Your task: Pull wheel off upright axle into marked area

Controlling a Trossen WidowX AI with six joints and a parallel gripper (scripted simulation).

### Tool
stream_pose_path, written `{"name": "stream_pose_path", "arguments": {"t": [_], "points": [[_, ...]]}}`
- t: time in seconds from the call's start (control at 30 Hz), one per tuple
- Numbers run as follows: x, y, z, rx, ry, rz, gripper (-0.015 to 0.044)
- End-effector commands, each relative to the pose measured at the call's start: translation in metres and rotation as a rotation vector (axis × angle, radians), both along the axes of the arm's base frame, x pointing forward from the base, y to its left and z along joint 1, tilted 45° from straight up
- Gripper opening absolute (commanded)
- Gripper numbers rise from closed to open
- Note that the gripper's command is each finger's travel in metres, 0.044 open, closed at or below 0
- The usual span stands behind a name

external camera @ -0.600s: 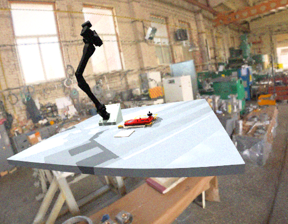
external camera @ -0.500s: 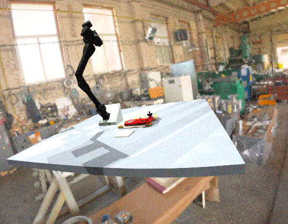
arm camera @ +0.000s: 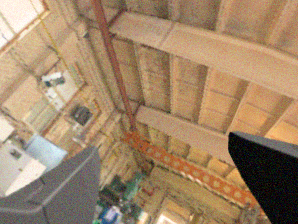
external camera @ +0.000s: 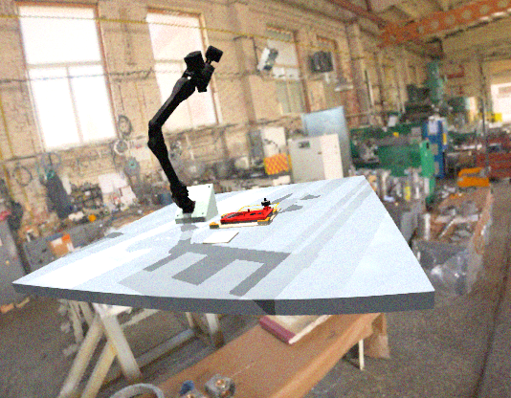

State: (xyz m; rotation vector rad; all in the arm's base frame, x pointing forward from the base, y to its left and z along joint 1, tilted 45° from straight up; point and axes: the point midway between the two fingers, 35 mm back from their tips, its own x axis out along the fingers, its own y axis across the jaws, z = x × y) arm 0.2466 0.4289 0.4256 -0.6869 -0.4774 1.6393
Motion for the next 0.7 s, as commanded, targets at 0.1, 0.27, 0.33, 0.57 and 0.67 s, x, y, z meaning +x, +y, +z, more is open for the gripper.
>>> {"name": "stream_pose_path", "arguments": {"t": [0.1,0.27,0.33,0.57,0.67], "points": [[0.064,-0.008,-0.092,-0.251,0.366,-0.335,0.03],[0.098,-0.028,-0.156,-0.406,0.576,-0.582,0.03],[0.108,-0.039,-0.181,-0.466,0.652,-0.685,0.03],[0.135,-0.091,-0.265,-0.663,0.874,-1.077,0.03],[0.14,-0.119,-0.297,-0.74,0.941,-1.253,0.03]]}}
